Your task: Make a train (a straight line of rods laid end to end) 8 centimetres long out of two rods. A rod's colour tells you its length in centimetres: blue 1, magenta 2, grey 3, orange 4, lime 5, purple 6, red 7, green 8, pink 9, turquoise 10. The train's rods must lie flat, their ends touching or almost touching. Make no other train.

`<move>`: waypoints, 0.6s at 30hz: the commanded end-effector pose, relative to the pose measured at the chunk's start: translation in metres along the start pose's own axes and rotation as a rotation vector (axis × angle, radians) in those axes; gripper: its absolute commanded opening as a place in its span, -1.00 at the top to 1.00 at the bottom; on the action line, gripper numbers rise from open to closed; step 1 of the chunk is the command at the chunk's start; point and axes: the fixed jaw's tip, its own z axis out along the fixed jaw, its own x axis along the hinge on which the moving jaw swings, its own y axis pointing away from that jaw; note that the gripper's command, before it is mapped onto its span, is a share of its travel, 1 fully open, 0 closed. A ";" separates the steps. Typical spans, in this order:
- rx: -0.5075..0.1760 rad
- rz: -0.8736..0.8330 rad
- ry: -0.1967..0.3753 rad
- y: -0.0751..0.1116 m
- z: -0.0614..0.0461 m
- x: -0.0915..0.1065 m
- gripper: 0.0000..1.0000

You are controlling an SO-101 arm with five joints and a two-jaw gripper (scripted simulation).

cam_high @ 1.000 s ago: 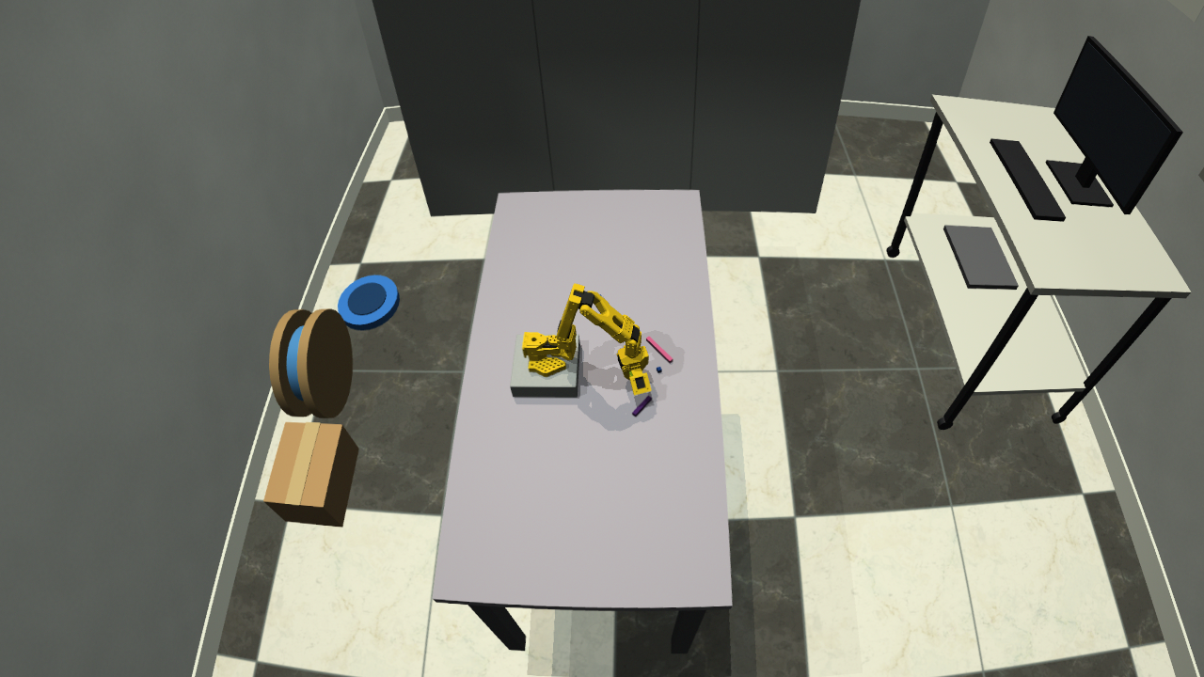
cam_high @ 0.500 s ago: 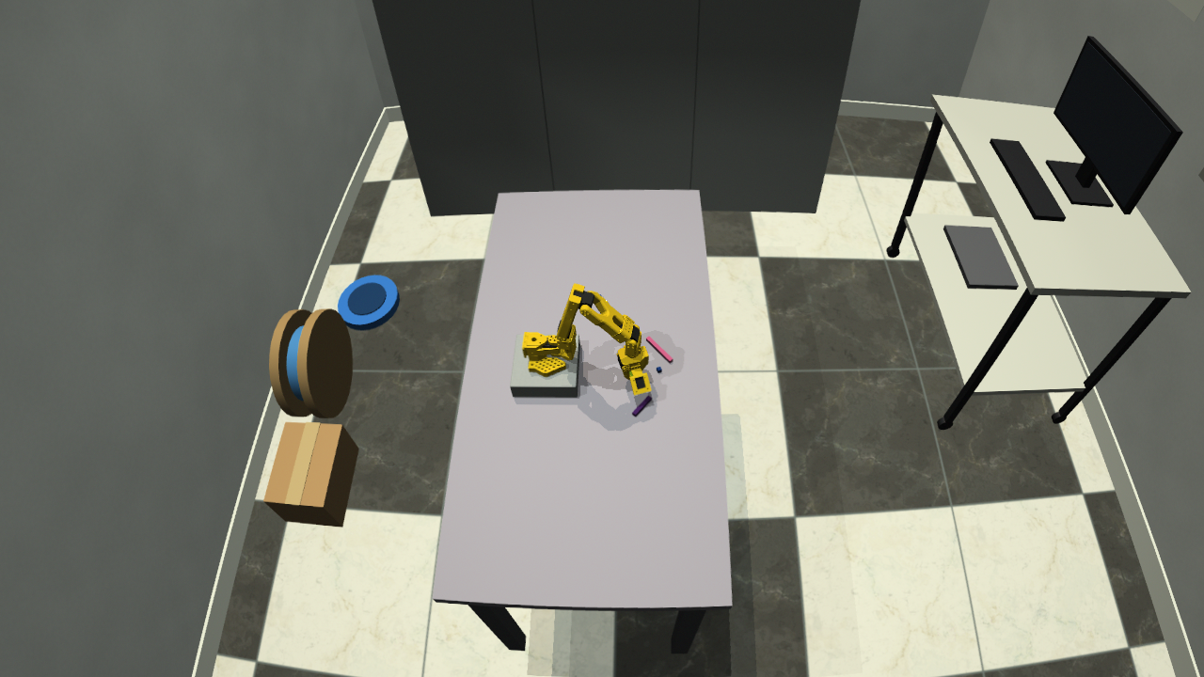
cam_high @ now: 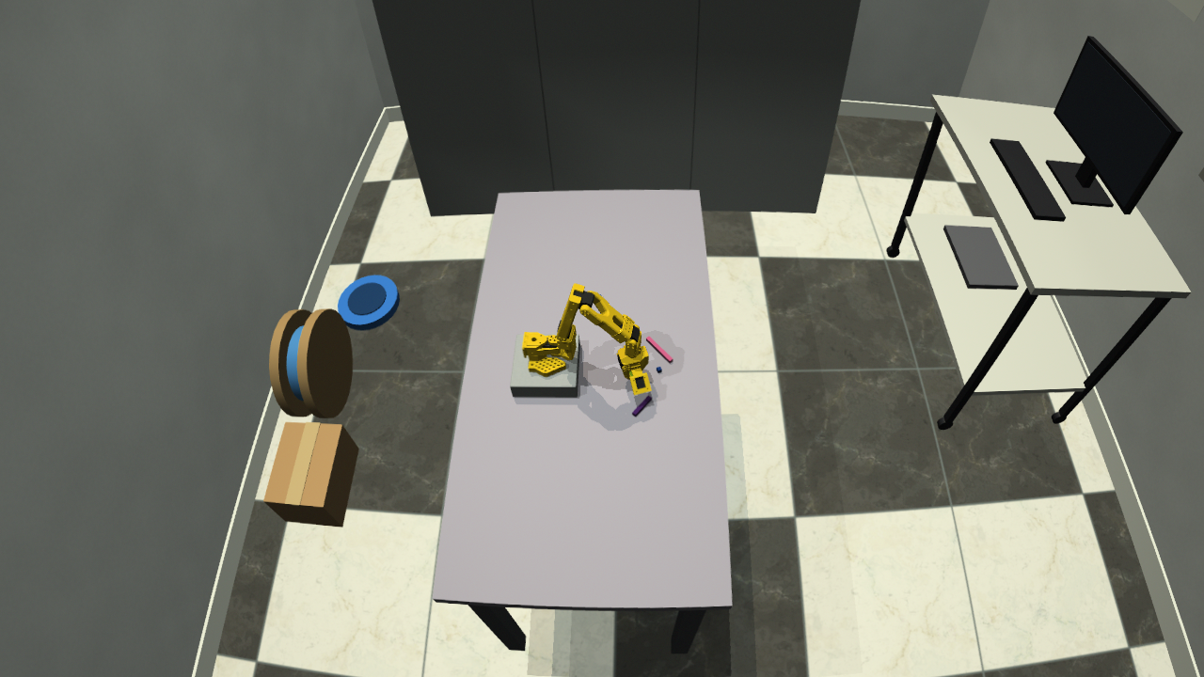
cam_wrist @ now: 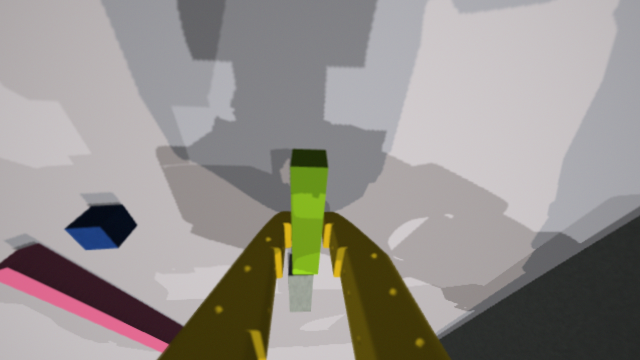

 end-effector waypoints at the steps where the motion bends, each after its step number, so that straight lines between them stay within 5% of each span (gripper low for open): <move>1: -0.009 -0.004 -0.003 0.002 -0.001 0.002 1.00; 18: -0.020 -0.004 -0.009 0.004 -0.003 0.001 1.00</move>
